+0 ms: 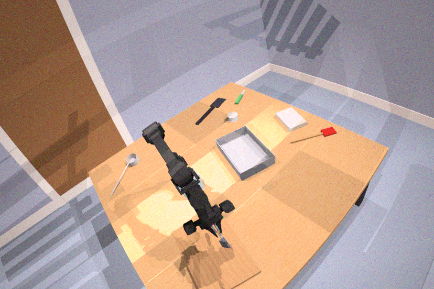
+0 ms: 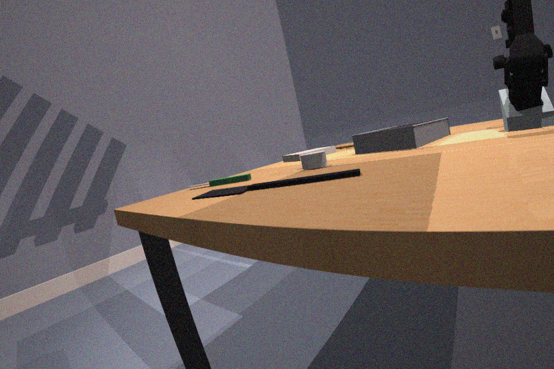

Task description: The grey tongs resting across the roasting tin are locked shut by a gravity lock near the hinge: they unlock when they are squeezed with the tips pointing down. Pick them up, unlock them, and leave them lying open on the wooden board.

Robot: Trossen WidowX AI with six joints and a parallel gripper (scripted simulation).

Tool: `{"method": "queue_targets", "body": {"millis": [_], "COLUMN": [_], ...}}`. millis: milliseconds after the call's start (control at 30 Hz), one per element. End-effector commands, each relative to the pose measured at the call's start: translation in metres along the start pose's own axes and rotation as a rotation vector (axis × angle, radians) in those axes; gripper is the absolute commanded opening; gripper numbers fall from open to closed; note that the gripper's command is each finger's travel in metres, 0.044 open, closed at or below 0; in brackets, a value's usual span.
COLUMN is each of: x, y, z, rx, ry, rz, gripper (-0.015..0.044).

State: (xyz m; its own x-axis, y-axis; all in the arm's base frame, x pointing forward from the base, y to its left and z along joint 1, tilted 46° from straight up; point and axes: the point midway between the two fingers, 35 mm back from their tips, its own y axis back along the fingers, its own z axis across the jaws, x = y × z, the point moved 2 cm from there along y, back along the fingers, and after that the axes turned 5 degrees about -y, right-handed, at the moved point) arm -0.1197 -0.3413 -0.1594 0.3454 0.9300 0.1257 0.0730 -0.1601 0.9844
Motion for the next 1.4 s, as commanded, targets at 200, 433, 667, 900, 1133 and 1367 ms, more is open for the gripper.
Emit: {"method": "queue_targets", "body": {"millis": [200,433,667,900,1133,1367], "x": [-0.006,-0.006,-0.006,-0.004,-0.002,0.001], "y": [-0.001,-0.002,0.000,0.002,0.005,0.010], "z": [-0.001,-0.001,-0.001,-0.002,-0.003,-0.004], "rx": [0.014,0.023,0.032,0.043,0.054,0.066], "ry": [-0.008,-0.009,-0.010,-0.011,-0.012,-0.012], "rz": [0.102,0.183,0.263,0.344,0.424,0.505], "gripper": [-0.0150,-0.0150,-0.0150,-0.0150,-0.0150,-0.0150]}}
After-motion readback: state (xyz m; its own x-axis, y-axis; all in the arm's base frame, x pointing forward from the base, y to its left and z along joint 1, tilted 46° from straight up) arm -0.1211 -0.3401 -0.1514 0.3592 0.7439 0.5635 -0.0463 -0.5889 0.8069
